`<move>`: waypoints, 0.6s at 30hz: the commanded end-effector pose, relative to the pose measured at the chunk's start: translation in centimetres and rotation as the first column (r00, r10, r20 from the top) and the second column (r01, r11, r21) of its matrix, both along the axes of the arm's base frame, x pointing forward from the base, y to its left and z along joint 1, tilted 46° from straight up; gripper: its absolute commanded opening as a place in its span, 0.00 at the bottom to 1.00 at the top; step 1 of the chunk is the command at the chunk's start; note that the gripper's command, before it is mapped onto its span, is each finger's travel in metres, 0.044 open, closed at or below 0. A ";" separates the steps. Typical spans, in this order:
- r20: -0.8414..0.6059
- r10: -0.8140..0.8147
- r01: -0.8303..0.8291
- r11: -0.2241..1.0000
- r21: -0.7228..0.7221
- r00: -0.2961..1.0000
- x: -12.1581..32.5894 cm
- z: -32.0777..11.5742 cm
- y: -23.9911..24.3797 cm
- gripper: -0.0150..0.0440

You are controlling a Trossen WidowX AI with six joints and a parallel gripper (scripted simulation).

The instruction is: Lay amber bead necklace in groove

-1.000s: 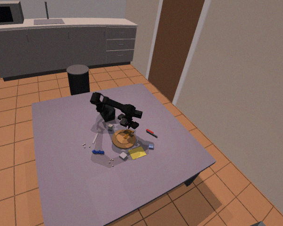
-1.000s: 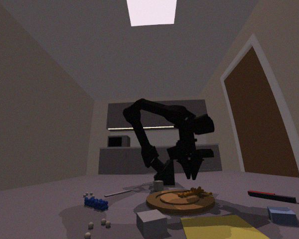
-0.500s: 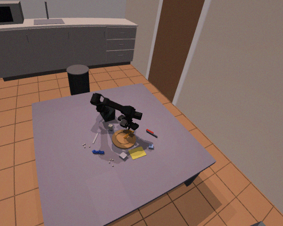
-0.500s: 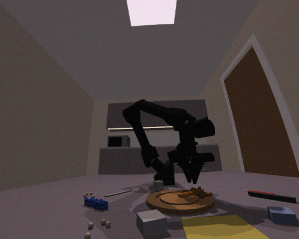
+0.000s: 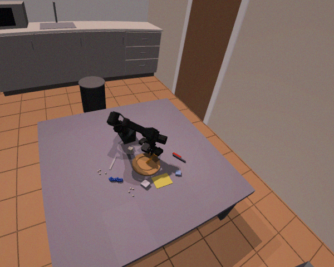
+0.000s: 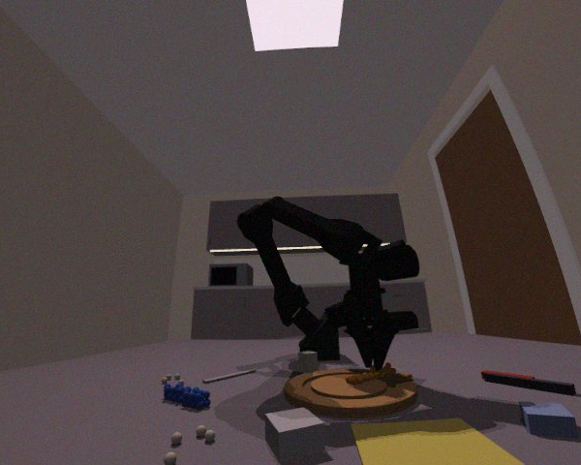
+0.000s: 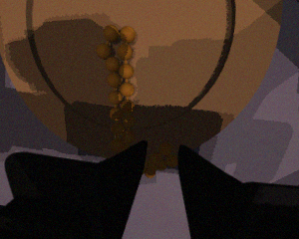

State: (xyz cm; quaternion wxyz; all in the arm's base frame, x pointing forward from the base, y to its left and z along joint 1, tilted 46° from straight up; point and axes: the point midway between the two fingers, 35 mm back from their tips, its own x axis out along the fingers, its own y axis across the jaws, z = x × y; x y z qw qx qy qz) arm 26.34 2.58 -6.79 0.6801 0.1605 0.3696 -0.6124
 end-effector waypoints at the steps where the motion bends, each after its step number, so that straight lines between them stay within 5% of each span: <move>1: -0.008 0.006 -0.006 1.000 -0.005 1.000 -0.2 -0.2 -0.3 0.46; 7: -0.001 0.000 0.000 1.000 -0.001 1.000 0.0 -0.1 -0.1 0.25; 18: -0.001 0.000 0.000 1.000 -0.001 1.000 0.0 -0.1 -0.1 0.25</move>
